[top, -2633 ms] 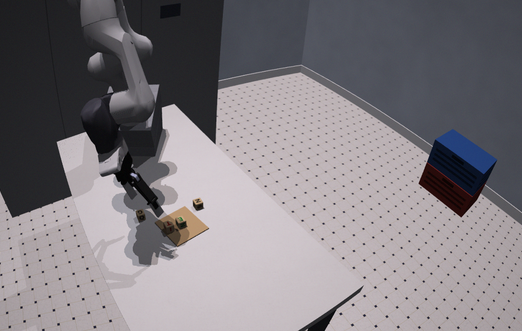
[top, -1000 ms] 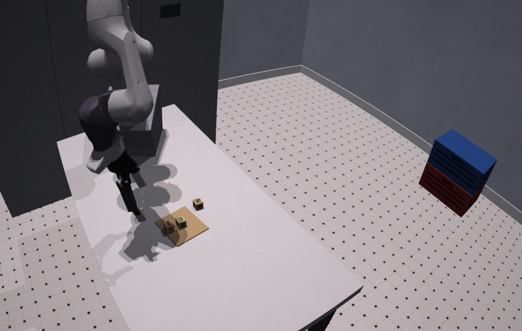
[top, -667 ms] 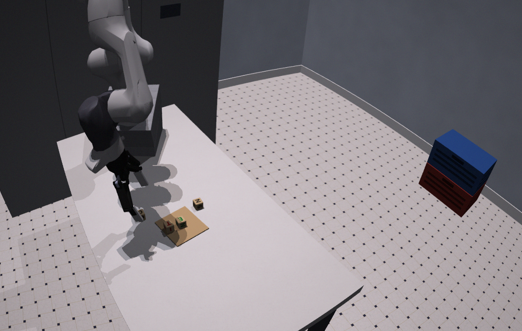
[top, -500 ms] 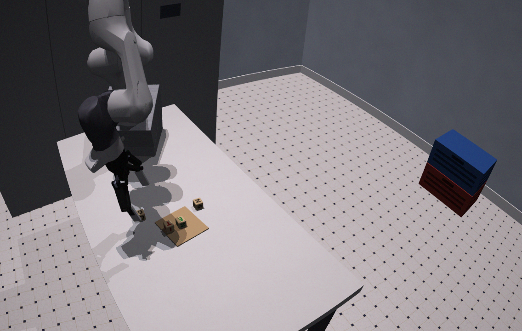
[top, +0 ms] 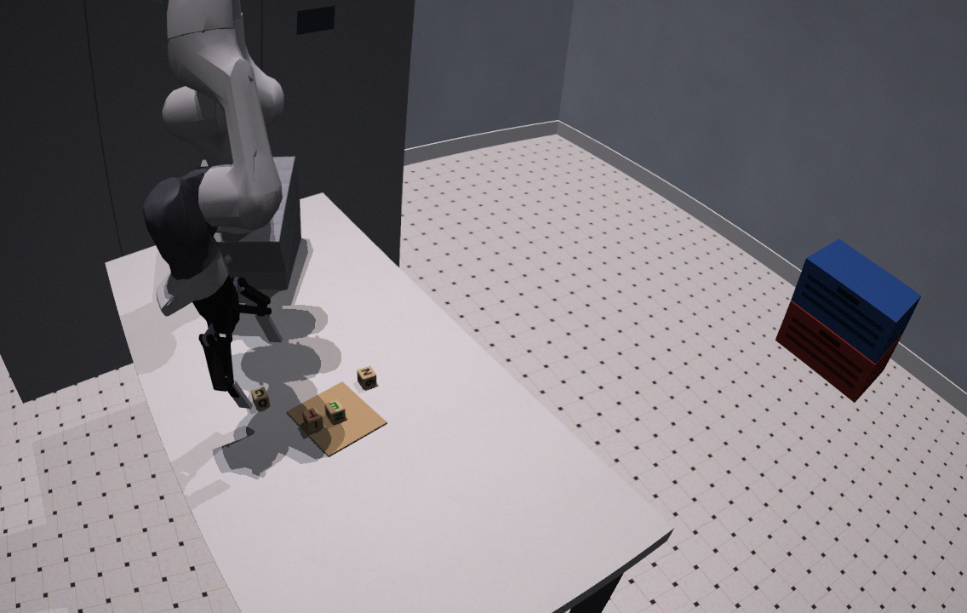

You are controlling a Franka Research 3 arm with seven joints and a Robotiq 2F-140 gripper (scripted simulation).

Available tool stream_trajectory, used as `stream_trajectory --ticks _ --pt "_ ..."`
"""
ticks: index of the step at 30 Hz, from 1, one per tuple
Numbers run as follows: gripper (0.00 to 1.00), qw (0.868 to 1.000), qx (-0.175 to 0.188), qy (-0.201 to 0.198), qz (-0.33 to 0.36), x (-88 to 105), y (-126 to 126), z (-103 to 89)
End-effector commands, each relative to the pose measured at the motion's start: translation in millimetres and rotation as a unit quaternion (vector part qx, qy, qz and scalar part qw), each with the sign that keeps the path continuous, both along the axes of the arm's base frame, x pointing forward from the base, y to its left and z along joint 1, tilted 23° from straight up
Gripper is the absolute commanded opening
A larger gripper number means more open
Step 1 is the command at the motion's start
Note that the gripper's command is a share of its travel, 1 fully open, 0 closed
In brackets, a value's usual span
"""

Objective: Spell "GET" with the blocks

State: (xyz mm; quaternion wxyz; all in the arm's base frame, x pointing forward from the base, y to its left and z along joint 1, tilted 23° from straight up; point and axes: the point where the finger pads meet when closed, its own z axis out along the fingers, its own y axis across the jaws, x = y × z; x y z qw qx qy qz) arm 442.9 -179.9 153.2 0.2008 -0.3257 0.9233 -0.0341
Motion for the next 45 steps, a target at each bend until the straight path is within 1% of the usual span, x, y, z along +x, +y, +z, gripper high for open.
stream_trajectory --ticks 1,9,11,12,20,26,28,29,37,43,45 --pt "1.0 0.998 0.029 0.006 -0.063 -2.0 2 -1.0" --pt "1.0 0.992 0.052 0.011 -0.117 -5.0 1 -3.0" --pt "1.0 0.992 0.052 0.011 -0.117 -5.0 1 -3.0" --pt "1.0 0.989 0.06 0.013 -0.136 -6.0 1 -3.8" --pt "1.0 0.978 0.083 0.019 -0.189 -9.0 0 -6.0" --pt "1.0 0.968 0.1 0.023 -0.23 -11.4 0 -7.9" --pt "1.0 0.968 0.1 0.023 -0.23 -11.4 0 -7.9" --pt "1.0 0.962 0.108 0.025 -0.248 -12.4 0 -8.7" --pt "1.0 0.945 0.129 0.031 -0.3 -15.5 0 -11.3" --pt "1.0 0.929 0.145 0.035 -0.339 -18.0 -1 -13.4" --pt "1.0 0.929 0.145 0.035 -0.339 -18.0 -1 -13.4"
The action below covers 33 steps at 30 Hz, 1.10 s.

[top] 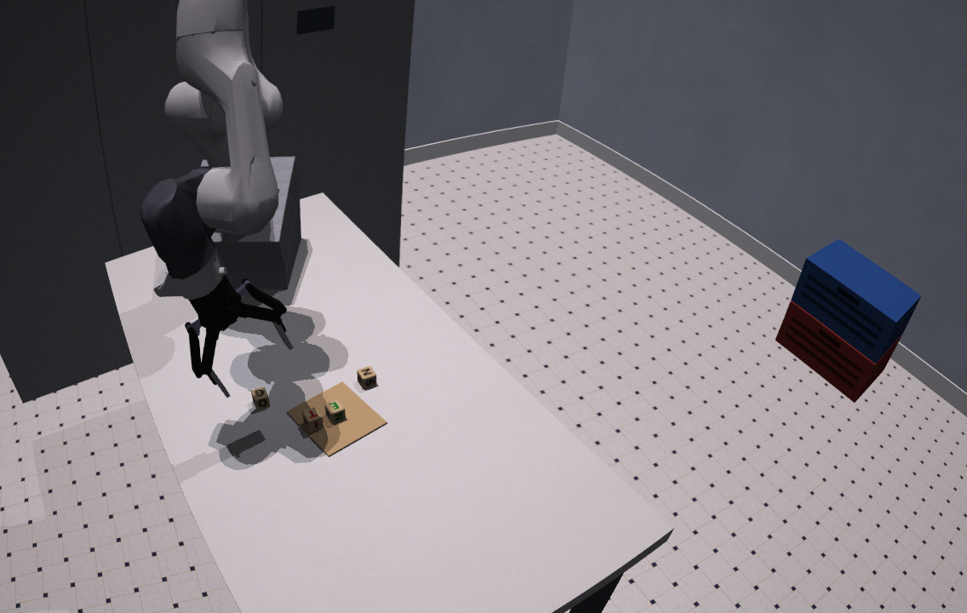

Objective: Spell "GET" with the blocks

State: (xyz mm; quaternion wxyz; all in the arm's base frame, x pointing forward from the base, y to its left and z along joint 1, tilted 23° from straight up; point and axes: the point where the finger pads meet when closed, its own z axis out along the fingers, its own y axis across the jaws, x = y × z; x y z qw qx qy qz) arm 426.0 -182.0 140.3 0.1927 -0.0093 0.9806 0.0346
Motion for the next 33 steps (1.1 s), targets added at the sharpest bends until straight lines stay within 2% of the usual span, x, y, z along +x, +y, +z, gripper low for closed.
stream_trajectory --ticks 1,17,33 --pt "1.0 0.998 0.028 0.006 -0.063 -2.2 1 -1.5" --pt "1.0 0.985 0.068 0.017 -0.159 -7.9 1 -6.7" --pt "1.0 0.955 0.114 0.03 -0.272 -14.8 1 -13.5"
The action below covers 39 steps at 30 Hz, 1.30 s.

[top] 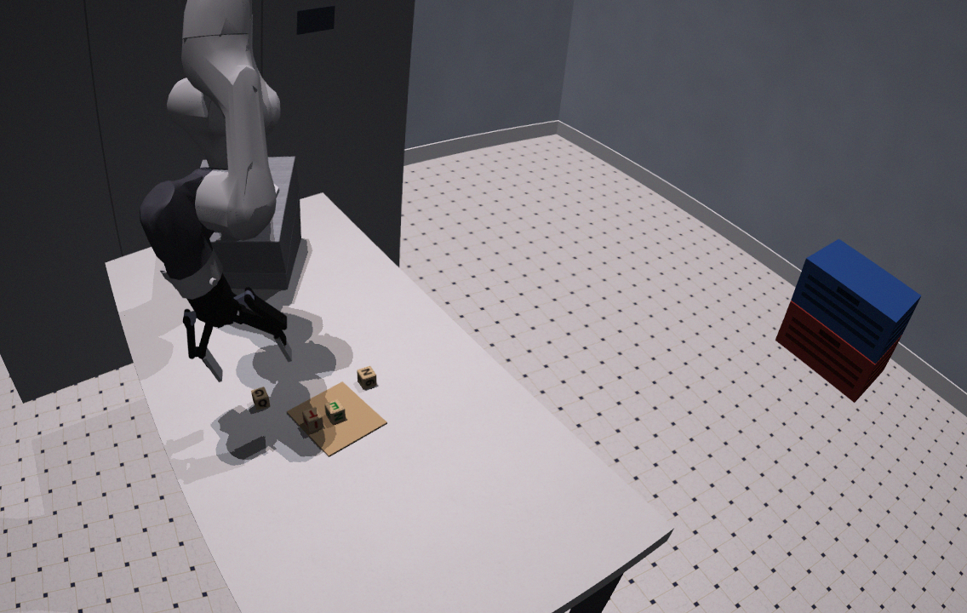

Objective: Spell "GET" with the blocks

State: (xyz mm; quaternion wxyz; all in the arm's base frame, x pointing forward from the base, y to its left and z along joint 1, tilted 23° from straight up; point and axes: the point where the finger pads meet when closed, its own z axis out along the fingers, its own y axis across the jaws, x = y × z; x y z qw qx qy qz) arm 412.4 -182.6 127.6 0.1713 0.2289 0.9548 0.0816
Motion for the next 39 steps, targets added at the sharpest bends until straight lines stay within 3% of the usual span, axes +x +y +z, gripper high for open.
stream_trajectory --ticks 1,18,35,39 --pt "1.0 0.998 0.022 0.005 -0.05 -1.3 2 -0.8" --pt "1.0 0.984 0.069 0.018 -0.166 -8.4 2 -8.1" --pt "1.0 0.953 0.114 0.032 -0.279 -15.7 2 -15.8" --pt "1.0 0.939 0.129 0.037 -0.316 -18.2 2 -18.5"
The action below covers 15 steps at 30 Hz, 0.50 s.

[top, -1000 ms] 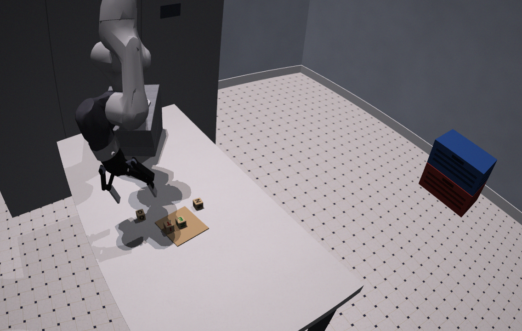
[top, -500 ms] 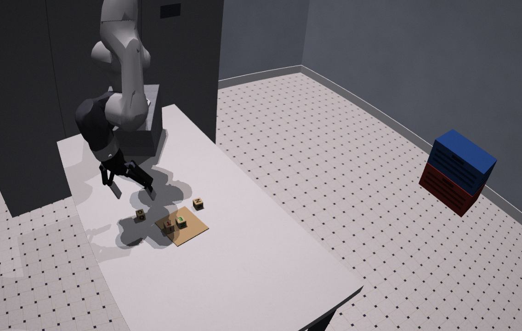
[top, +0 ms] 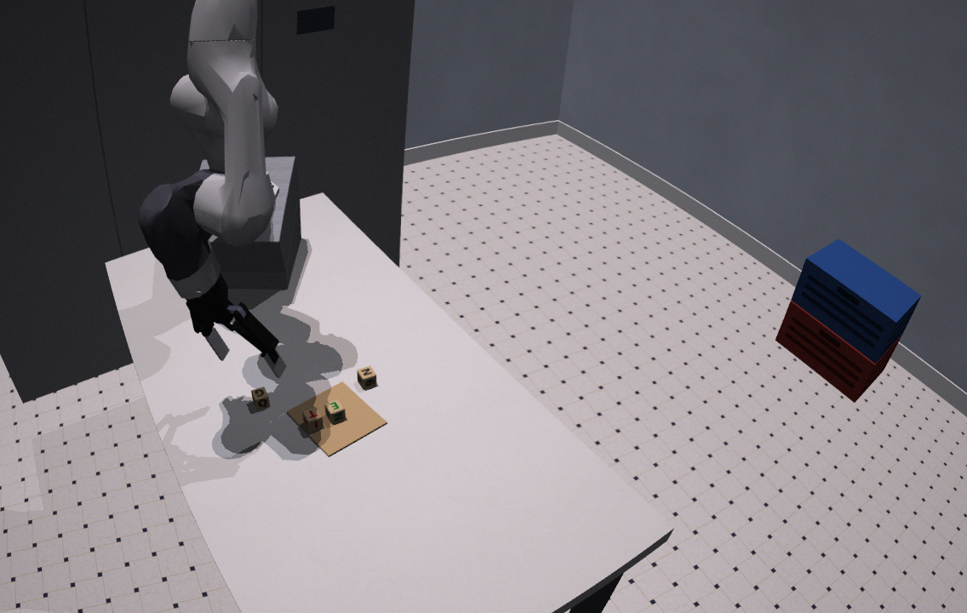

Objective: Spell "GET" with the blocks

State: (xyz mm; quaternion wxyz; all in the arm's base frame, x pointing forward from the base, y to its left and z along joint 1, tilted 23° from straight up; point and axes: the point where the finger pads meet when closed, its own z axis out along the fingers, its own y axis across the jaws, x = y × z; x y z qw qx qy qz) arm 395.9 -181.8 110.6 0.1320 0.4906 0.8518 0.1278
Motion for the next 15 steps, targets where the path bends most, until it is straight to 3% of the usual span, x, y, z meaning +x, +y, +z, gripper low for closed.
stream_trajectory --ticks 1,15 --pt "1.0 0.998 0.026 0.007 -0.064 -2.2 1.6 -1.9" --pt "1.0 0.985 0.064 0.019 -0.159 -8.3 2.3 -8.6"
